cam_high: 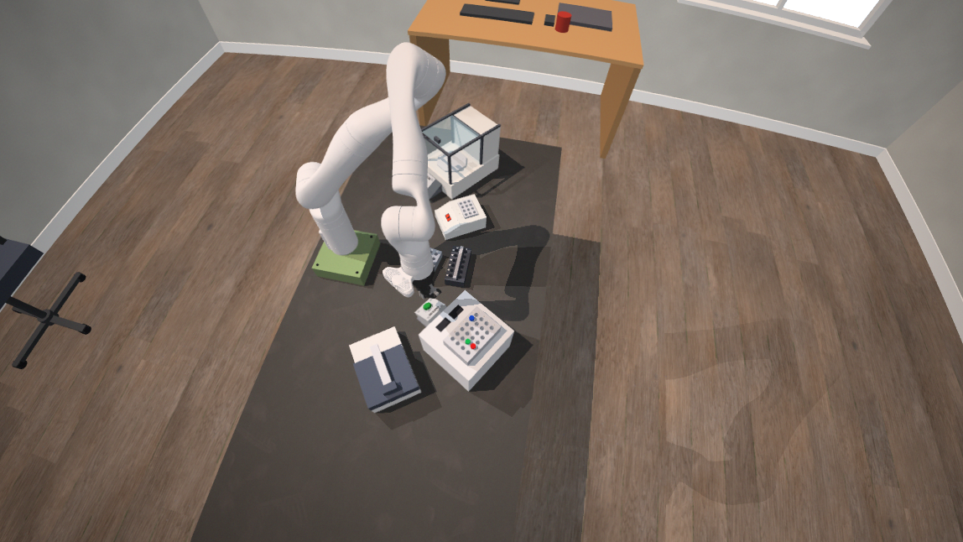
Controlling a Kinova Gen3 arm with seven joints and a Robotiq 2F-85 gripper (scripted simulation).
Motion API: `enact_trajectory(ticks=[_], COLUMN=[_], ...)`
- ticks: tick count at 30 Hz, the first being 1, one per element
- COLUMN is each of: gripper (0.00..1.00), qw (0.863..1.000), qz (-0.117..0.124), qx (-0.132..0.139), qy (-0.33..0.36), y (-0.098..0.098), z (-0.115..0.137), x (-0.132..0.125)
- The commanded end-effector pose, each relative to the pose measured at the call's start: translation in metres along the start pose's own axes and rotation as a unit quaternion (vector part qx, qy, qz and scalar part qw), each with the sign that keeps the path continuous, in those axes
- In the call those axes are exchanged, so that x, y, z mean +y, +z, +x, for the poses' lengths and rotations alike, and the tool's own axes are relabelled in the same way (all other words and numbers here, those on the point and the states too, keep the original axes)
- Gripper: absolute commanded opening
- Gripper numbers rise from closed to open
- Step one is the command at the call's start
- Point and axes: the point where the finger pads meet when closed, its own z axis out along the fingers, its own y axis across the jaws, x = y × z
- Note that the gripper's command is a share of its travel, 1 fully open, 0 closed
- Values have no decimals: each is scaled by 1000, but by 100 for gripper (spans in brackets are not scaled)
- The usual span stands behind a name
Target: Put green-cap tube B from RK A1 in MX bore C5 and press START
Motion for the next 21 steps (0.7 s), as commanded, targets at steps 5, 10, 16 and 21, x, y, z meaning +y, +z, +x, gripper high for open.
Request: enact_trajectory(ticks=[5,10,16,21], gripper=[10,10,10,10], qw=[1000,1000,1000,1000], qz=[1,1,1,1], qx=[0,0,0,0], qy=[0,0,0,0], y=[8,14,20,26], z=[0,0,0,0], x=[0,0,0,0])
